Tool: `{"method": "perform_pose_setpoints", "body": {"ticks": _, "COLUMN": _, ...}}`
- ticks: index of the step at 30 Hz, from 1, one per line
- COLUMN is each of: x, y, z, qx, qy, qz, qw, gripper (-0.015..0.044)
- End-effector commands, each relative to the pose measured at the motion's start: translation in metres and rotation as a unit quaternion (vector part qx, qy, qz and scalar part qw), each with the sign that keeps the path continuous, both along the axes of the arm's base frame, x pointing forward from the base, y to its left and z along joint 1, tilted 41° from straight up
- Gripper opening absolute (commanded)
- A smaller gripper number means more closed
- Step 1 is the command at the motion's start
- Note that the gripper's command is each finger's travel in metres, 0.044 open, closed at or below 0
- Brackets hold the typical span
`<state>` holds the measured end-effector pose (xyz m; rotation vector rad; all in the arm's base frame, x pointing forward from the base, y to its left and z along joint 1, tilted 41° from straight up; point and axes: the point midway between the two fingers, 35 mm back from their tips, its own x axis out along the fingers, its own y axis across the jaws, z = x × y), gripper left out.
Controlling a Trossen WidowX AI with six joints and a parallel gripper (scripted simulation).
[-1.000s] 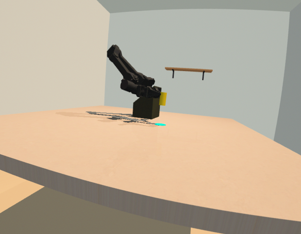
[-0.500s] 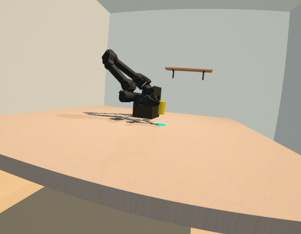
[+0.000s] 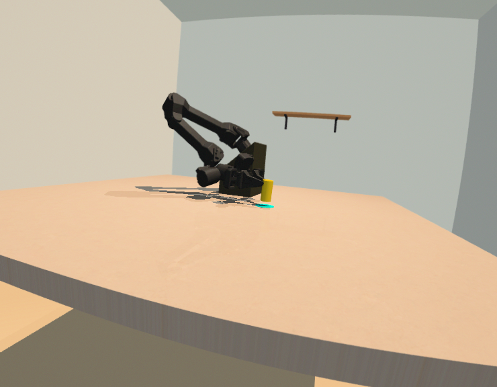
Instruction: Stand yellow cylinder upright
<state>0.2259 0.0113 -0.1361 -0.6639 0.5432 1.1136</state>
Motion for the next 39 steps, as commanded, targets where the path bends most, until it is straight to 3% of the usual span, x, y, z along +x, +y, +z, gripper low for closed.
{"method": "perform_pose_setpoints", "body": {"ticks": 1, "x": 0.0, "y": -0.009, "z": -0.008, "qx": -0.001, "qy": 0.0, "qz": -0.001, "qw": 1.0, "gripper": 0.0105}}
{"method": "perform_pose_setpoints", "body": {"ticks": 13, "x": 0.0, "y": -0.011, "z": -0.01, "qx": -0.001, "qy": 0.0, "qz": -0.001, "qw": 1.0, "gripper": 0.0105}}
{"method": "perform_pose_setpoints", "body": {"ticks": 24, "x": 0.0, "y": -0.011, "z": -0.01, "qx": -0.001, "qy": 0.0, "qz": -0.001, "qw": 1.0, "gripper": 0.0394}}
{"method": "perform_pose_setpoints", "body": {"ticks": 30, "x": 0.001, "y": -0.009, "z": -0.007, "qx": -0.002, "qy": 0.0, "qz": -0.001, "qw": 1.0, "gripper": 0.04}}
{"method": "perform_pose_setpoints", "body": {"ticks": 39, "x": 0.007, "y": 0.023, "z": 0.03, "qx": -0.004, "qy": -0.001, "qz": 0.001, "qw": 1.0, "gripper": 0.04}}
